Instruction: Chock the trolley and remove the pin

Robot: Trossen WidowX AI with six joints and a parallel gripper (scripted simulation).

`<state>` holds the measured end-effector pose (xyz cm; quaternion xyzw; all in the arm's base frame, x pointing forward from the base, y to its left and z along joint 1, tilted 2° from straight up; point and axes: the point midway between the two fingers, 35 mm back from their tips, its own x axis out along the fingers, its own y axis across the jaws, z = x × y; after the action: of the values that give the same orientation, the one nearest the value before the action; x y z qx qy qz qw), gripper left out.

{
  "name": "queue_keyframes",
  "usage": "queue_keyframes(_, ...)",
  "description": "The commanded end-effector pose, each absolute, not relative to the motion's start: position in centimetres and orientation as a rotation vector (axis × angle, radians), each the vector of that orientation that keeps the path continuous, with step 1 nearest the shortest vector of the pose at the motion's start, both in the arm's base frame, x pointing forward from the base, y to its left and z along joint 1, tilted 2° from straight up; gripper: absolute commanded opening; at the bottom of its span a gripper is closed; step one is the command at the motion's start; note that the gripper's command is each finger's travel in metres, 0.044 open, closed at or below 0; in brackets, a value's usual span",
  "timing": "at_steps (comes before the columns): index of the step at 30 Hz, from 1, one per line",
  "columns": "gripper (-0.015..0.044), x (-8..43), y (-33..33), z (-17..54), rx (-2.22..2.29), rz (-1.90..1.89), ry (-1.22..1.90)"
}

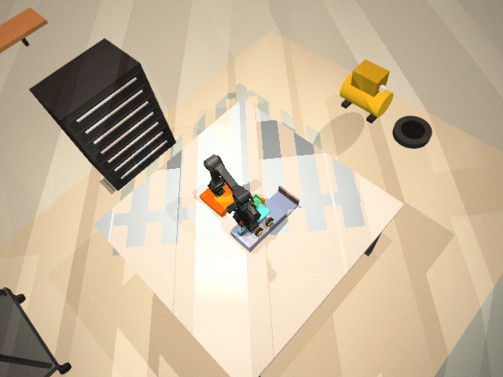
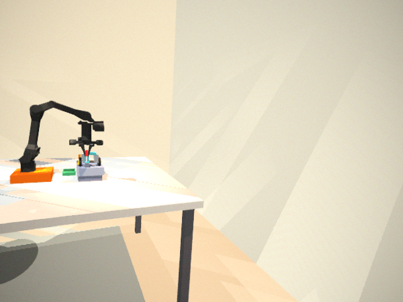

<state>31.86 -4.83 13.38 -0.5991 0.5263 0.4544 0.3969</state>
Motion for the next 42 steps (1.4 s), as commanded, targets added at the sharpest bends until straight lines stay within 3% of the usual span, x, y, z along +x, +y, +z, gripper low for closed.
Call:
queue_keyframes(1,0.0,31.9,-4.9,13.9,-1.521,1.141,1.337)
queue_keyframes(42,0.0,32.3,-7.2,16.0,-1.522,1.14,1.338)
